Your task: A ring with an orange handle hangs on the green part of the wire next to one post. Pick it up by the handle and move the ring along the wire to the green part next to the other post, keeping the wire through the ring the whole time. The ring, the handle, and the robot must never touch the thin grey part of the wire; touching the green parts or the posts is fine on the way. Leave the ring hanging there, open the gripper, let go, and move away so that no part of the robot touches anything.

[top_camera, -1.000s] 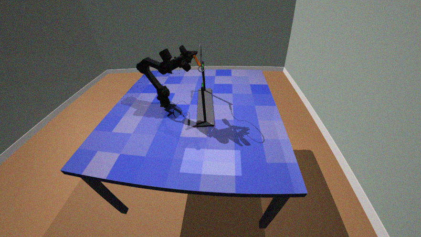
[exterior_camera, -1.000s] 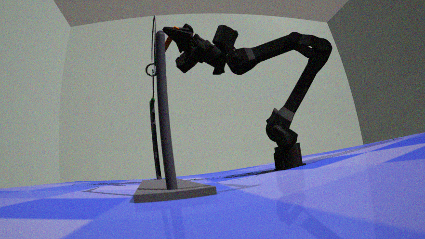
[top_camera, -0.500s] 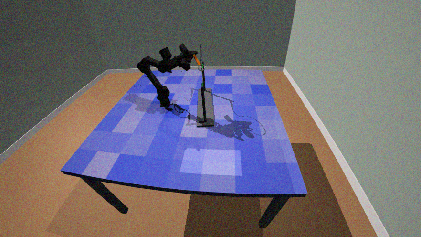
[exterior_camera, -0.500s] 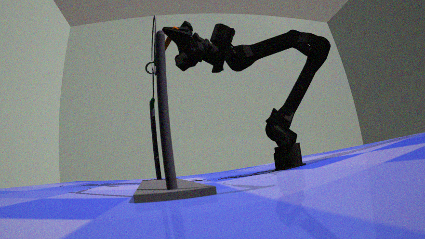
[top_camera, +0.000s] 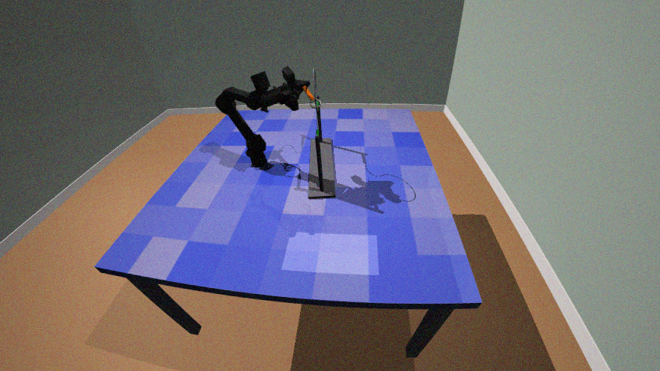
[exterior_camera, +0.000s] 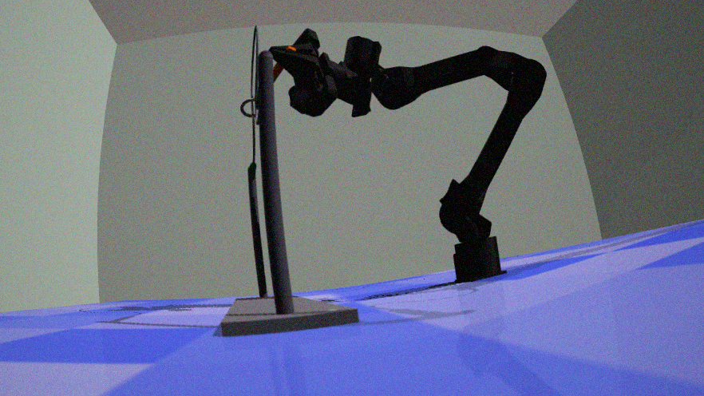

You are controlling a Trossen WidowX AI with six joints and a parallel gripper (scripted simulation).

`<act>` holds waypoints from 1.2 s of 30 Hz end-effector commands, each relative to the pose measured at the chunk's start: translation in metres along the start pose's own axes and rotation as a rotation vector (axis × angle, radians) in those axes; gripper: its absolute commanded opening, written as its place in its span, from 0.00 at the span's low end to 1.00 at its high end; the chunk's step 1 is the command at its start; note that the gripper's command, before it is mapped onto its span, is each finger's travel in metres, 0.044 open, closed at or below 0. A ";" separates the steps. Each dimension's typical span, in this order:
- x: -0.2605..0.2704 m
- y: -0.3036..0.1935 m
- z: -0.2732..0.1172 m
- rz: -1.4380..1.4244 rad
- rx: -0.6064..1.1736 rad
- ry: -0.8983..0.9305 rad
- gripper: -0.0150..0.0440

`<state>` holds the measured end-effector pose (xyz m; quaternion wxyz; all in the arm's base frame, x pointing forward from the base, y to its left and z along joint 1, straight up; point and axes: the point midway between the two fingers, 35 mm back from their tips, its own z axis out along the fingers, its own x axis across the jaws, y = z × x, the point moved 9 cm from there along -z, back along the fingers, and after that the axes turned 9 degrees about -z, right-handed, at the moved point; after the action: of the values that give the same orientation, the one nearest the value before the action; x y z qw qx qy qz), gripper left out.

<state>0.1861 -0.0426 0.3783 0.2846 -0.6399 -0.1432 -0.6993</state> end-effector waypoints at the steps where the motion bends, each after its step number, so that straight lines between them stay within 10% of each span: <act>1: 0.002 -0.001 0.000 -0.056 0.010 -0.032 0.00; 36: 0.012 -0.004 0.003 -0.444 0.022 -0.286 0.00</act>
<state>0.1846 -0.0397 0.3900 0.1272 -0.6784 -0.3115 -0.6531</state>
